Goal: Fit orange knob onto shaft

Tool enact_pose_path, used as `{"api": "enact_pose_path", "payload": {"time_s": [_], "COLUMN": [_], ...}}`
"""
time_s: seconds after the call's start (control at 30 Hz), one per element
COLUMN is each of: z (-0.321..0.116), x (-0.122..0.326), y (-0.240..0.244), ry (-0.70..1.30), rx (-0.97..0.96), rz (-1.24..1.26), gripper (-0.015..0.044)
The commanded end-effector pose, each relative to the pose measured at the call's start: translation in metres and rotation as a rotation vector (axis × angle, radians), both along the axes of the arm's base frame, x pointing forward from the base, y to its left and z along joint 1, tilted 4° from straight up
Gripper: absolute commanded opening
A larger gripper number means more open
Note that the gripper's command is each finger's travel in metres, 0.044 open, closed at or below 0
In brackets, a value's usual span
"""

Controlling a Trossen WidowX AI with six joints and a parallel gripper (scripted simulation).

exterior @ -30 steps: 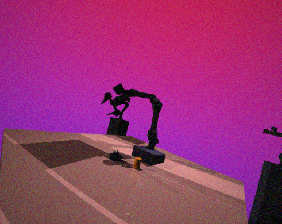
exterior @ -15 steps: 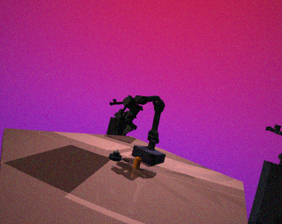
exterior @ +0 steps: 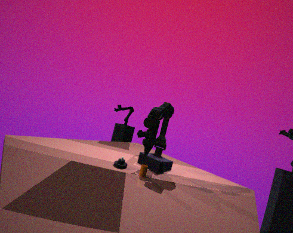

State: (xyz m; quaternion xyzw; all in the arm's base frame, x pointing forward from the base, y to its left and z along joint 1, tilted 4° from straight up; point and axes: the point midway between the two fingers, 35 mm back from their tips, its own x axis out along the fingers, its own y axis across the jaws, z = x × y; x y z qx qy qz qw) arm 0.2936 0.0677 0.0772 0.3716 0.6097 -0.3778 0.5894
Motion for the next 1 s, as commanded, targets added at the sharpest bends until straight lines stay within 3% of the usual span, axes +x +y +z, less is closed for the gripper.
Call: {"api": "enact_pose_path", "payload": {"time_s": [0.0, 0.13, 0.97], "z": [-0.004, -0.037, -0.070], "x": [-0.006, -0.008, -0.010], "y": [0.003, 0.003, 0.004], "ry": [0.016, 0.017, 0.017], "rx": [0.010, 0.010, 0.010], "rz": [0.017, 0.017, 0.017], "gripper": [0.0440, 0.0440, 0.0440]}}
